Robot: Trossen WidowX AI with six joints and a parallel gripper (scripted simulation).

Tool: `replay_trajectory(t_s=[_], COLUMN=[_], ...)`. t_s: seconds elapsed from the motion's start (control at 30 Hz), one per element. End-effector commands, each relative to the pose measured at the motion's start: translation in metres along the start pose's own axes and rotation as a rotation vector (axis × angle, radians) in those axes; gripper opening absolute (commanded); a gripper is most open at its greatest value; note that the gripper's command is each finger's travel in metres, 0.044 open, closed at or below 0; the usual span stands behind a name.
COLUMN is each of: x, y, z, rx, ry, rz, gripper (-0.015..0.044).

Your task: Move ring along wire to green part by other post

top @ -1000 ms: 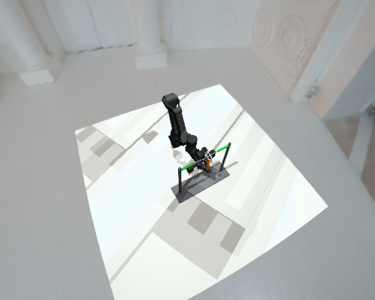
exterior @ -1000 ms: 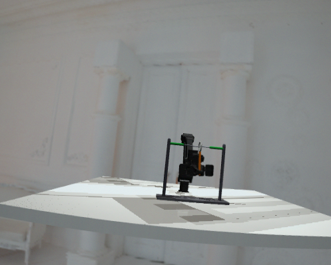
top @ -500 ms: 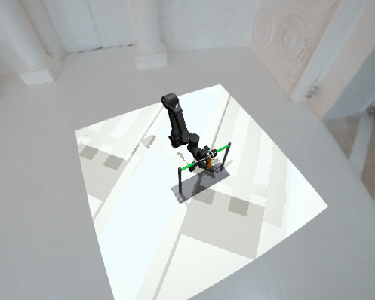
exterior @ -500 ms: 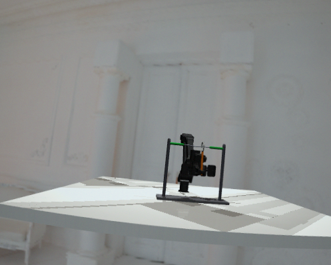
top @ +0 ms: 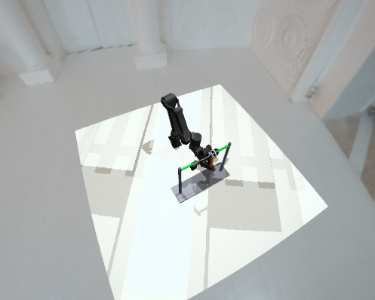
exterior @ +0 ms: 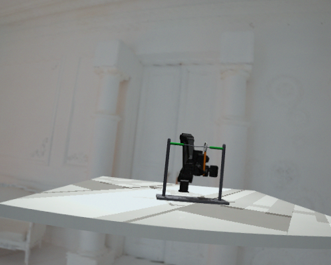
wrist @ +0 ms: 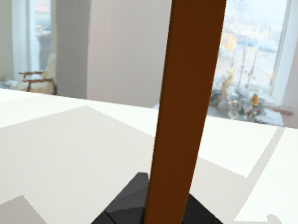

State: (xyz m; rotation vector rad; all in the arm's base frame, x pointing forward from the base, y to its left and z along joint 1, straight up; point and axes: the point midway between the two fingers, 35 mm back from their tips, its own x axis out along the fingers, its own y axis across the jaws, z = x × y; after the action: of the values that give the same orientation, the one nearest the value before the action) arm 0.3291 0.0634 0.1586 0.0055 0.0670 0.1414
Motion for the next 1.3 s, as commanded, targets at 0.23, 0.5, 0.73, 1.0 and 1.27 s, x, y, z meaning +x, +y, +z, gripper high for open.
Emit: replay_trajectory(t_s=[0.23,0.5,0.73,1.0,1.27], x=[0.001,0.002,0.002,0.003,0.003], y=[0.01,0.018,0.025,0.033,0.039], z=[0.0,0.0,0.0,0.0,0.0], rx=[-0.007,-0.008,-0.007,-0.007,-0.007], ry=[-0.002,-0.003,-0.004,-0.004,-0.005], rz=[0.0,0.005,0.009,0.015,0.021], gripper=[-0.015,-0.015,-0.015,-0.015,-0.015])
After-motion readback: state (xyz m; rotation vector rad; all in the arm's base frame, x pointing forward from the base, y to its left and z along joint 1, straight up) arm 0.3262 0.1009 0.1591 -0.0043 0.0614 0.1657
